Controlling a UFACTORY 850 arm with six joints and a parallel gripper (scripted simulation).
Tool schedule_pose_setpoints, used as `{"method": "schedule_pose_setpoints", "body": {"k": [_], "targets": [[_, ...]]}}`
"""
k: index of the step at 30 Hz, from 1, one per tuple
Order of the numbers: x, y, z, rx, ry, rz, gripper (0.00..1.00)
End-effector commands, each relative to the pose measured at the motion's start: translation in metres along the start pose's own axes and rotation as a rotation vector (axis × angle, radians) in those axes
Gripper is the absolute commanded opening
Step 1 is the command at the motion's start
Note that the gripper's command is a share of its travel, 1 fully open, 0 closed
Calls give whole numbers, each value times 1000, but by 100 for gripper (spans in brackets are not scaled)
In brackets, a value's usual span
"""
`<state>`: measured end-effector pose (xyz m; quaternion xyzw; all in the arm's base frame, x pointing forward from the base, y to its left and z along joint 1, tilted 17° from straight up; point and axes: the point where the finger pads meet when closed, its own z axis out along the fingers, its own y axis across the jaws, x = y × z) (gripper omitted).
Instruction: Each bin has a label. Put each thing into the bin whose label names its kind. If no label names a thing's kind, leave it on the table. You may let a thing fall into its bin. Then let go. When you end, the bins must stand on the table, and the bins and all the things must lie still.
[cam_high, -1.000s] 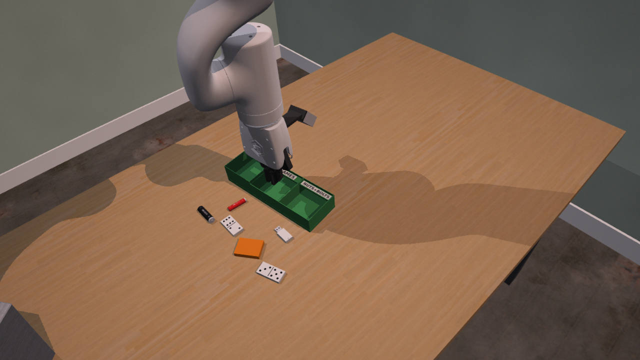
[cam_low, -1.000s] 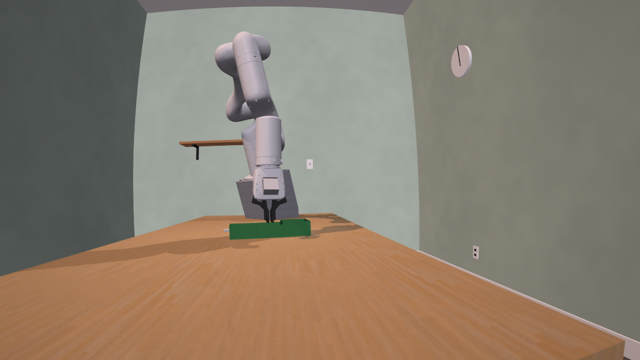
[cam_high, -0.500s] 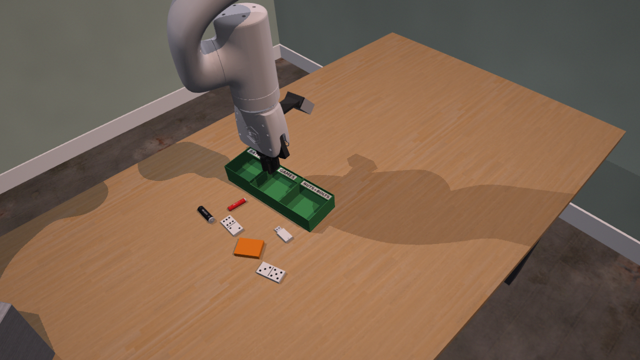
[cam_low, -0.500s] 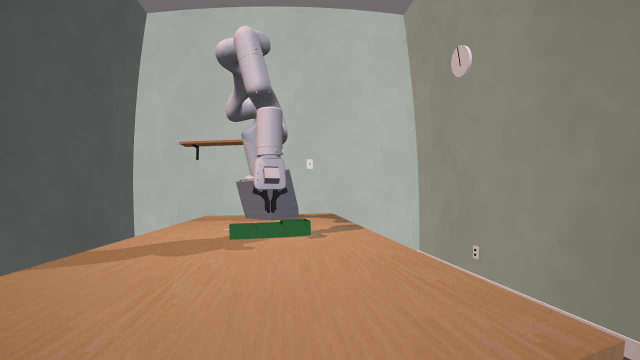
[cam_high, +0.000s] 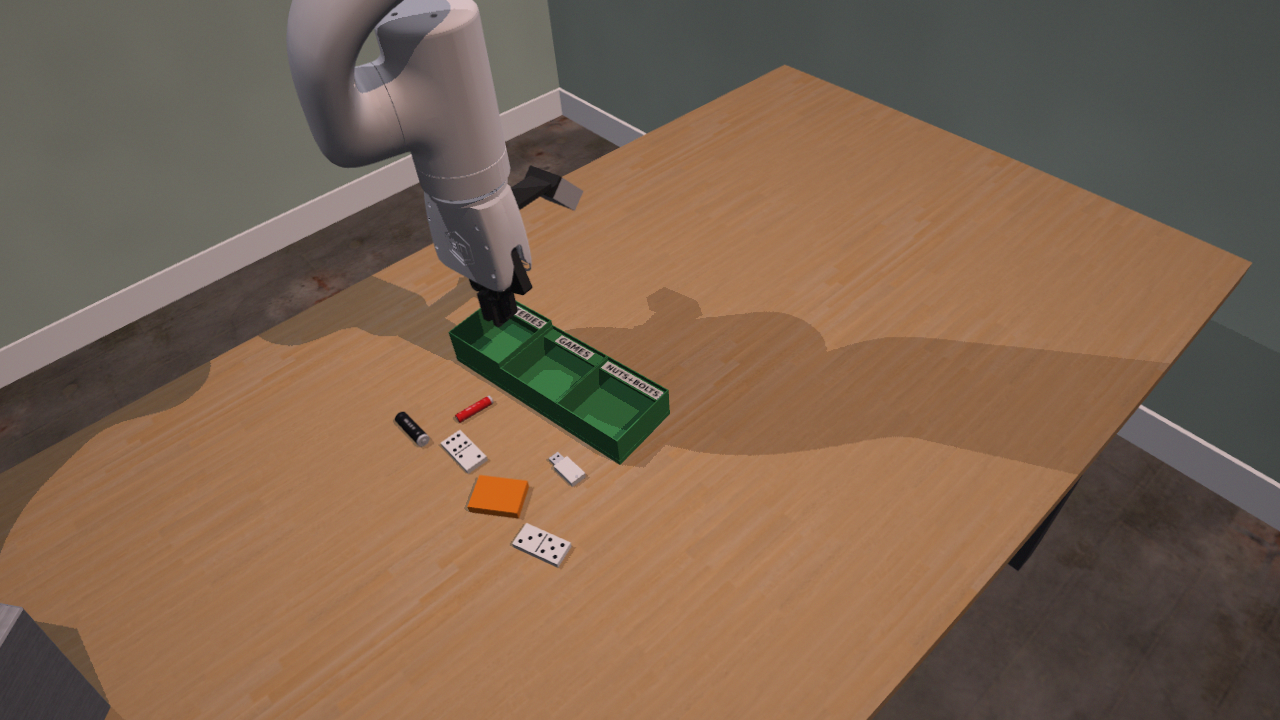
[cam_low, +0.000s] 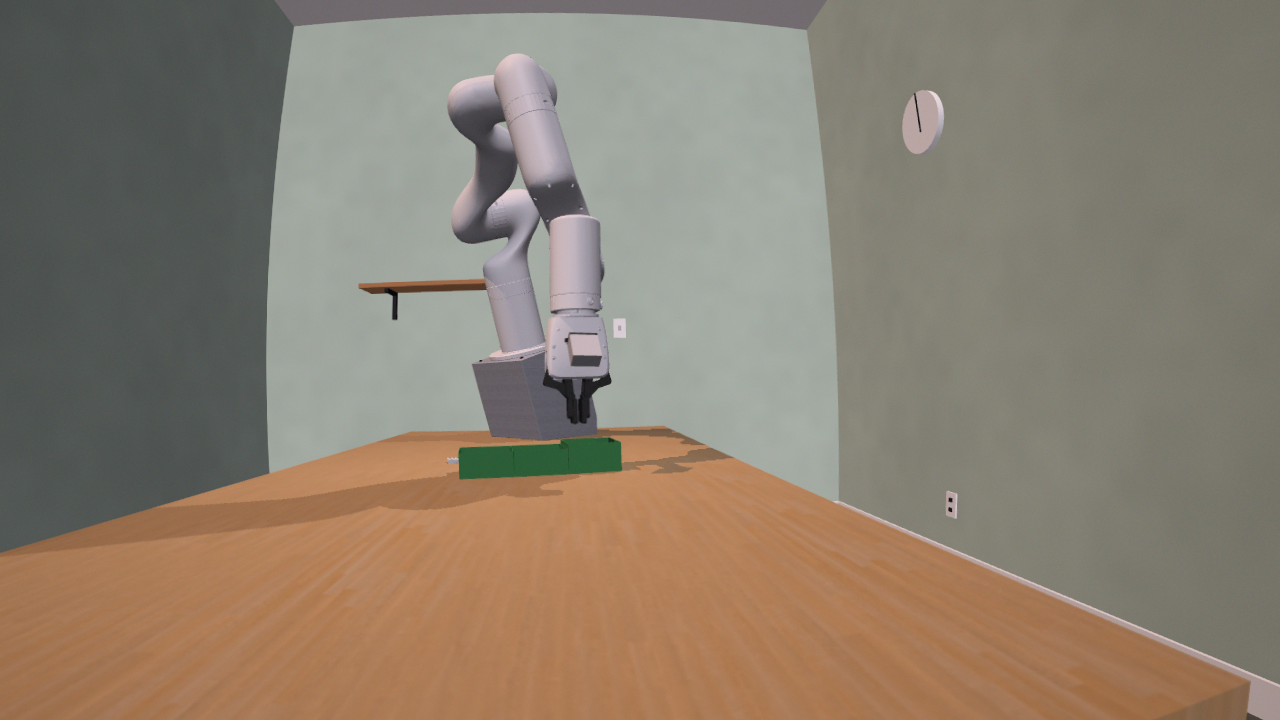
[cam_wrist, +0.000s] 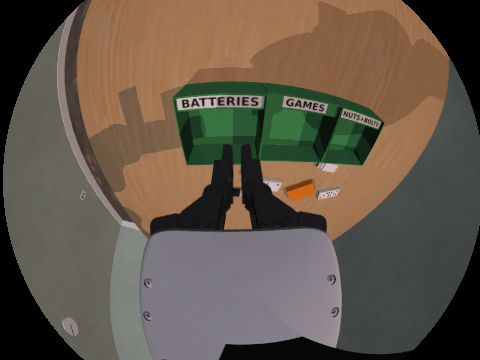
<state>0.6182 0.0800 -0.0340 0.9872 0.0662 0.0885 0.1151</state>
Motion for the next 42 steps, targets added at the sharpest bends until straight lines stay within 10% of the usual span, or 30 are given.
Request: {"method": "schedule_pose_setpoints", "body": {"k": [1,42], "targets": [[1,-19,-1,0,3,1,7],[1,-19,59,-1,3,1,7]]}}
